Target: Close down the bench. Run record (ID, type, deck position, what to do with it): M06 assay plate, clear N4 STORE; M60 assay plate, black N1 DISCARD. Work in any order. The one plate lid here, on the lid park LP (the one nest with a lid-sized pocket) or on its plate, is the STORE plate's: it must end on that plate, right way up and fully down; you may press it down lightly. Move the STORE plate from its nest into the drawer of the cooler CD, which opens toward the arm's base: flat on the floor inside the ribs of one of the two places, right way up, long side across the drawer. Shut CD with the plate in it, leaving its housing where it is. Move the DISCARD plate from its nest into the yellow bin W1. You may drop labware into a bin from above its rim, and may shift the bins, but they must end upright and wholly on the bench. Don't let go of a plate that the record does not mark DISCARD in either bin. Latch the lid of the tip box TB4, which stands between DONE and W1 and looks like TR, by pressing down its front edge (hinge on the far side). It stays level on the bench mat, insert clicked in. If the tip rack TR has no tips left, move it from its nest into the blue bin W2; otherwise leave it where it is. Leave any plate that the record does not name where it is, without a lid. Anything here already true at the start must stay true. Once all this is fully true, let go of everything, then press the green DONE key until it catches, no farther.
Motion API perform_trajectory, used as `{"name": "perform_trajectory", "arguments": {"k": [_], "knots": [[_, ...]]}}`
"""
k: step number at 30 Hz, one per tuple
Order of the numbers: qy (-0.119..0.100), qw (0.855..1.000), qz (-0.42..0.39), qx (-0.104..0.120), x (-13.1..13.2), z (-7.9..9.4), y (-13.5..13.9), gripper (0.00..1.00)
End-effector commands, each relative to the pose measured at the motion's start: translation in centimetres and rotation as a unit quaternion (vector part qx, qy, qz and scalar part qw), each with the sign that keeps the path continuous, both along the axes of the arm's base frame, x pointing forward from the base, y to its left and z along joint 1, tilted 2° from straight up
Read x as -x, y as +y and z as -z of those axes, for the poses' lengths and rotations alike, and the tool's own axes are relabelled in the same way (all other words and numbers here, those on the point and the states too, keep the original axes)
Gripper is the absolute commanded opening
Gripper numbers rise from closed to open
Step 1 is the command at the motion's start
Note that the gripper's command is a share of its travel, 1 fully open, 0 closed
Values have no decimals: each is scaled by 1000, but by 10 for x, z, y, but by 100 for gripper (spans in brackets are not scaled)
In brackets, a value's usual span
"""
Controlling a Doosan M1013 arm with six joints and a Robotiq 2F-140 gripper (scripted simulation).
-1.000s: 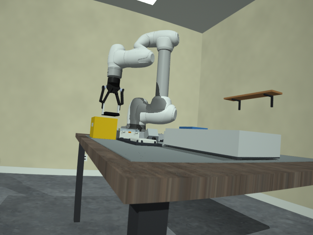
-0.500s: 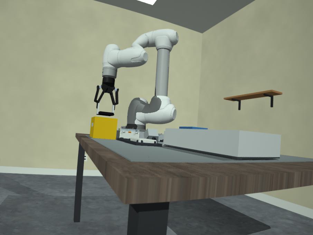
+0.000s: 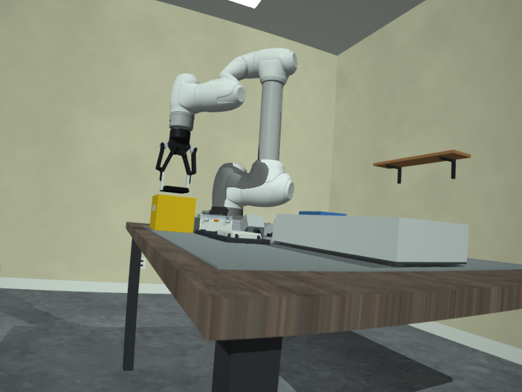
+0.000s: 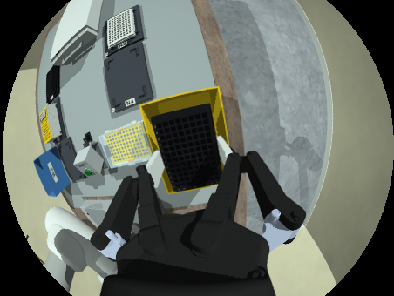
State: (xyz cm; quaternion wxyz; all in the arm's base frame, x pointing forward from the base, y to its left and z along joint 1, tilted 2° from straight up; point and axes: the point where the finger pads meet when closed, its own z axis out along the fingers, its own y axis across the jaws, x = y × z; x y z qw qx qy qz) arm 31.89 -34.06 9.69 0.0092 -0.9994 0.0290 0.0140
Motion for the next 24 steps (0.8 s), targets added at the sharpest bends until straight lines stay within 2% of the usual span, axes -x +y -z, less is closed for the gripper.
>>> {"name": "perform_trajectory", "arguments": {"k": [1,4,5,24], "knots": [[0,1000,0,0,0,0,0,0],[0,1000,0,0,0,0,0,0],[0,1000,0,0,0,0,0,66],[0,1000,0,0,0,0,0,66]]}}
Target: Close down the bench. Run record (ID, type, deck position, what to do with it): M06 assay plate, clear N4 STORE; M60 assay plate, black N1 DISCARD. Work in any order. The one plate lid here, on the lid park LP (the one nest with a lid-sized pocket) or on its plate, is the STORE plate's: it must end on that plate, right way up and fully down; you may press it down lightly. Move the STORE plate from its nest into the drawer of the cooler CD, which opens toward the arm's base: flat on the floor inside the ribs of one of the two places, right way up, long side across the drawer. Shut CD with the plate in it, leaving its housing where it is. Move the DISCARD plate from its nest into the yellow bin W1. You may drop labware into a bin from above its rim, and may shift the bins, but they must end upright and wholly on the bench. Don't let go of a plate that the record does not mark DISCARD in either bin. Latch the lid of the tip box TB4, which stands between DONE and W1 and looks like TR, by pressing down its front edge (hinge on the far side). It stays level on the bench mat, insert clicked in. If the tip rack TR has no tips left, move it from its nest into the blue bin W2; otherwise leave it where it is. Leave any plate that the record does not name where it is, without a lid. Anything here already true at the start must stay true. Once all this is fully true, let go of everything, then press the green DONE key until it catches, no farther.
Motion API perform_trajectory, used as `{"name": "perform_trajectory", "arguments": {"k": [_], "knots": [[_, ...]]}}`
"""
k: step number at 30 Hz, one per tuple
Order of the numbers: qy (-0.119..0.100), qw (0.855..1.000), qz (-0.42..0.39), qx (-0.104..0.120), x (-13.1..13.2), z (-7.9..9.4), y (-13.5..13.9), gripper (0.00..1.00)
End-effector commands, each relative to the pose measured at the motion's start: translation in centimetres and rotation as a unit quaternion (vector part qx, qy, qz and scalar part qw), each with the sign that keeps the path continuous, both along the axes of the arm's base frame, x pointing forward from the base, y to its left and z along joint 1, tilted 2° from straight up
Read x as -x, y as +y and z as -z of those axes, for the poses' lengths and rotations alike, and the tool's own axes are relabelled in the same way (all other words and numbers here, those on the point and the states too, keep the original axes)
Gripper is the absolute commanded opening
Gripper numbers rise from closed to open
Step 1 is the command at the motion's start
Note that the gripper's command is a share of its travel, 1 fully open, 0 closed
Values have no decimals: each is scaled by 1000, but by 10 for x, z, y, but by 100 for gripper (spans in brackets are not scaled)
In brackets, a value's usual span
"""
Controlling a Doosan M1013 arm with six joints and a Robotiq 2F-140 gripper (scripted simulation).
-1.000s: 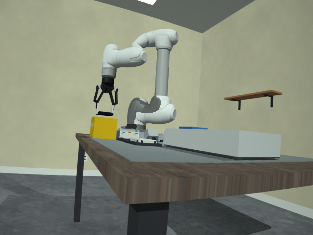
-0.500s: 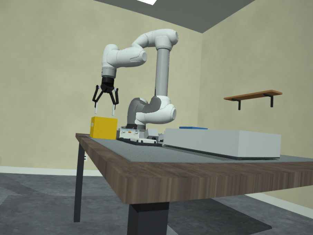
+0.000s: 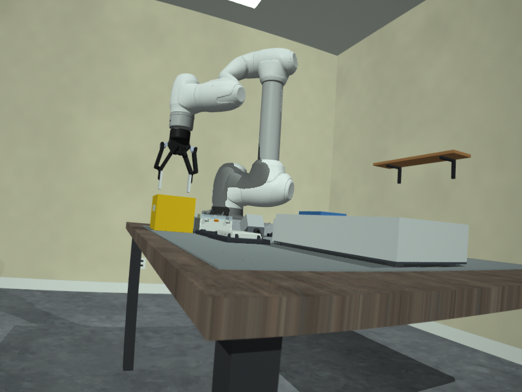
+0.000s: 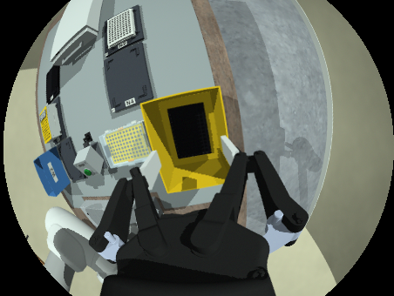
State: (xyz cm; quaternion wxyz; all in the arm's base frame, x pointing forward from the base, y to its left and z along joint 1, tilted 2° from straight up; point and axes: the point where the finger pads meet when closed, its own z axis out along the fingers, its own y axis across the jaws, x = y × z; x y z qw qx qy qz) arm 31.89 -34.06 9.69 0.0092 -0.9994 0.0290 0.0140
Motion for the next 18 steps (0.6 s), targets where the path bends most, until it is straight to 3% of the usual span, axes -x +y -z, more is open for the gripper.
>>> {"name": "perform_trajectory", "arguments": {"k": [1,9,18], "knots": [[0,1000,0,0,0,0,0,66],[0,1000,0,0,0,0,0,66],[0,1000,-18,-1,1,-6,36,62]]}}
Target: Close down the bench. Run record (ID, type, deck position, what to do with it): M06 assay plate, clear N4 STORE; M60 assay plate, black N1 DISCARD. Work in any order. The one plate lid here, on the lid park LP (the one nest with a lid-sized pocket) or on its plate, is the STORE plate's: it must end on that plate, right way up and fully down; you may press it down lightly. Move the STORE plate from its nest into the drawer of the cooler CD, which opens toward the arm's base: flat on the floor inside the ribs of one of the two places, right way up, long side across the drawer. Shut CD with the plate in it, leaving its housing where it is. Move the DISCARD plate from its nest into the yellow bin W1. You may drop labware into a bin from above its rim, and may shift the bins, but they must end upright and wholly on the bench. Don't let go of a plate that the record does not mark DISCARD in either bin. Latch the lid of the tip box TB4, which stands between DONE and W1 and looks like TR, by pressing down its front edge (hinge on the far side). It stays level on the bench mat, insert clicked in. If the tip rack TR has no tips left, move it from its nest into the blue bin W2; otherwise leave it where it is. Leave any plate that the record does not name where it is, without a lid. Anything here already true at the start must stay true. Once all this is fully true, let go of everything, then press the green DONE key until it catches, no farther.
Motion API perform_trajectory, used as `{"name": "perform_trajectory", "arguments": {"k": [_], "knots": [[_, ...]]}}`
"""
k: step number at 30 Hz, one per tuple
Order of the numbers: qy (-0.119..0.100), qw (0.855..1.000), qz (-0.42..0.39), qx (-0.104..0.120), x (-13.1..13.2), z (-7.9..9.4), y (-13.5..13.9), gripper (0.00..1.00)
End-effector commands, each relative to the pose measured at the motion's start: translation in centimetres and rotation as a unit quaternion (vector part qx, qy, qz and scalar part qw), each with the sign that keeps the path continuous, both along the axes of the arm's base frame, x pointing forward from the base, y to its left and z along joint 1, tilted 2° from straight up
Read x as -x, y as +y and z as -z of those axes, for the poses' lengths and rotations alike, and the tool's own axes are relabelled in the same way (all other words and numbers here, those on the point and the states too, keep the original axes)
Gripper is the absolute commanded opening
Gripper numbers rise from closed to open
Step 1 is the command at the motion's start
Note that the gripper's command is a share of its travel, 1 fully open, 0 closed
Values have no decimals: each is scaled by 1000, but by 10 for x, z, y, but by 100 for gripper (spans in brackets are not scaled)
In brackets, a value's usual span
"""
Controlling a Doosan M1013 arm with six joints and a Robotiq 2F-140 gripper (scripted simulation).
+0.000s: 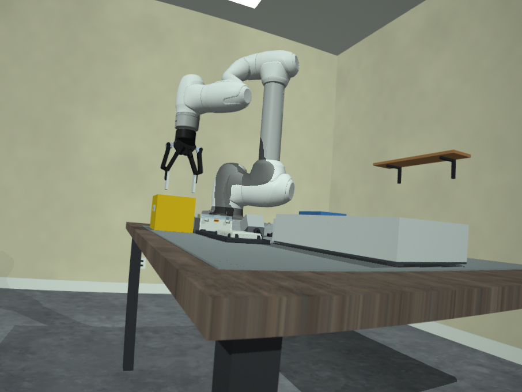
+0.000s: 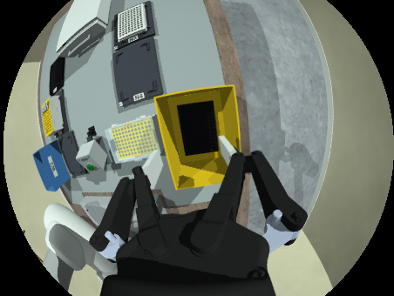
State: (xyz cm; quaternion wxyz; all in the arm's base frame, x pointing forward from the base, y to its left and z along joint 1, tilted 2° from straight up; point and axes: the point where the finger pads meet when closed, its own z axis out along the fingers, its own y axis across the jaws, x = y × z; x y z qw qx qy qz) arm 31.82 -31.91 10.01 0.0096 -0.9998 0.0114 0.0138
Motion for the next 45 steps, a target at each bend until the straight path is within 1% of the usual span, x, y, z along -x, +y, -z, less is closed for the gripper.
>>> {"name": "perform_trajectory", "arguments": {"k": [1,4,17,18,21,36,38,45], "knots": [[0,1000,-1,0,0,-3,18,62],[0,1000,-1,0,0,-4,22,61],[0,1000,-1,0,2,-12,73,55],[0,1000,-1,0,2,-13,77,0],[0,1000,-1,0,2,-13,81,0],[0,1000,-1,0,4,-23,140,0],[0,1000,-1,0,4,-23,140,0],[0,1000,-1,0,4,-27,168,0]]}}
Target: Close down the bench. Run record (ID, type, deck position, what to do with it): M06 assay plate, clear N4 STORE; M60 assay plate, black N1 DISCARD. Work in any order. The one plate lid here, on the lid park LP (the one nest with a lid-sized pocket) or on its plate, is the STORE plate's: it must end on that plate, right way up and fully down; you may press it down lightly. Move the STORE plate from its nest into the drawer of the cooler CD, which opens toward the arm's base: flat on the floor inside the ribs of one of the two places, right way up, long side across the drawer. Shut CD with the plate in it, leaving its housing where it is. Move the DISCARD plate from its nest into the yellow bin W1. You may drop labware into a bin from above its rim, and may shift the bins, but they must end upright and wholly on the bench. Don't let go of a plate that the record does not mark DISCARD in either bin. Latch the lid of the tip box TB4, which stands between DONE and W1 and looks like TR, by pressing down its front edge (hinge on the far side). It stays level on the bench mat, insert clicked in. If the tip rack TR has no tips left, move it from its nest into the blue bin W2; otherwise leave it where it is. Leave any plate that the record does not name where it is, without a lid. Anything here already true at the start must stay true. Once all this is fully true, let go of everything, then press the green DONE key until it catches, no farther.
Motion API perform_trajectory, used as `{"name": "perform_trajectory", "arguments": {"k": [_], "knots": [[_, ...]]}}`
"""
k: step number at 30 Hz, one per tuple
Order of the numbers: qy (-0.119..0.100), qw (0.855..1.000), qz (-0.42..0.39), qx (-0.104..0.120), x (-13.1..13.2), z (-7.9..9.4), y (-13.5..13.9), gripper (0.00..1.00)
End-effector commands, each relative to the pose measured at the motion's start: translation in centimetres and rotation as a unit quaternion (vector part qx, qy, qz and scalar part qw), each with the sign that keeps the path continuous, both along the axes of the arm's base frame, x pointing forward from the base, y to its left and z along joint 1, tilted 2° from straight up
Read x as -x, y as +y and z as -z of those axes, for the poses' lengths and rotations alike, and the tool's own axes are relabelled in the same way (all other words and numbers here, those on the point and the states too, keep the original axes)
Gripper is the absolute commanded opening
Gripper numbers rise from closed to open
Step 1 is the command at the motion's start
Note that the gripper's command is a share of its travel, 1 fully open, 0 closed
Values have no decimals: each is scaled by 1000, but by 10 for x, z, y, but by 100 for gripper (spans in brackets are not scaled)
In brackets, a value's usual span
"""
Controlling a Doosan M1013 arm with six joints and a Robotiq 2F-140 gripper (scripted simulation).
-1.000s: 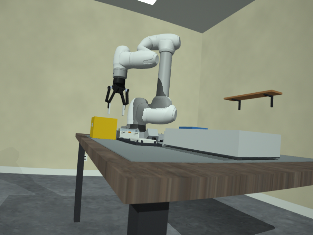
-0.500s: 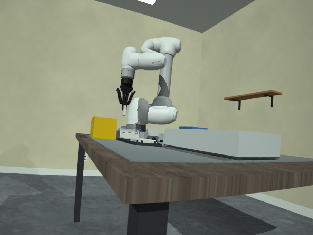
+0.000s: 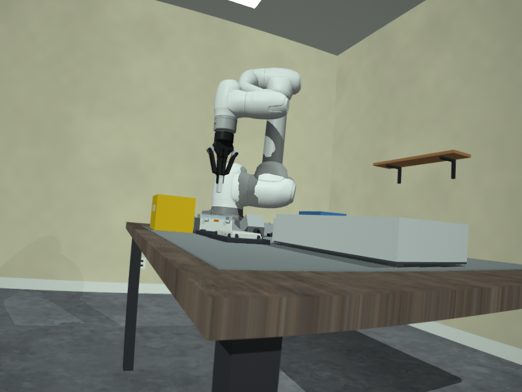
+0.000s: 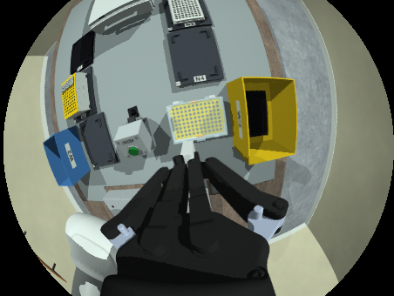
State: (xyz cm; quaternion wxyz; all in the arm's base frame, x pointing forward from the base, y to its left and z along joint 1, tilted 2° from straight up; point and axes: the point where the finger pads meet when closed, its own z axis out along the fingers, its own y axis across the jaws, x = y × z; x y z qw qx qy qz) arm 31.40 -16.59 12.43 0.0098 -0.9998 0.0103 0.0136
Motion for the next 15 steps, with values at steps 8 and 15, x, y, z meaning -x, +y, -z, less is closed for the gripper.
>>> {"name": "perform_trajectory", "arguments": {"k": [8,15], "knots": [[0,1000,0,0,1,-8,47,0],[0,1000,0,0,1,-11,66,0]]}}
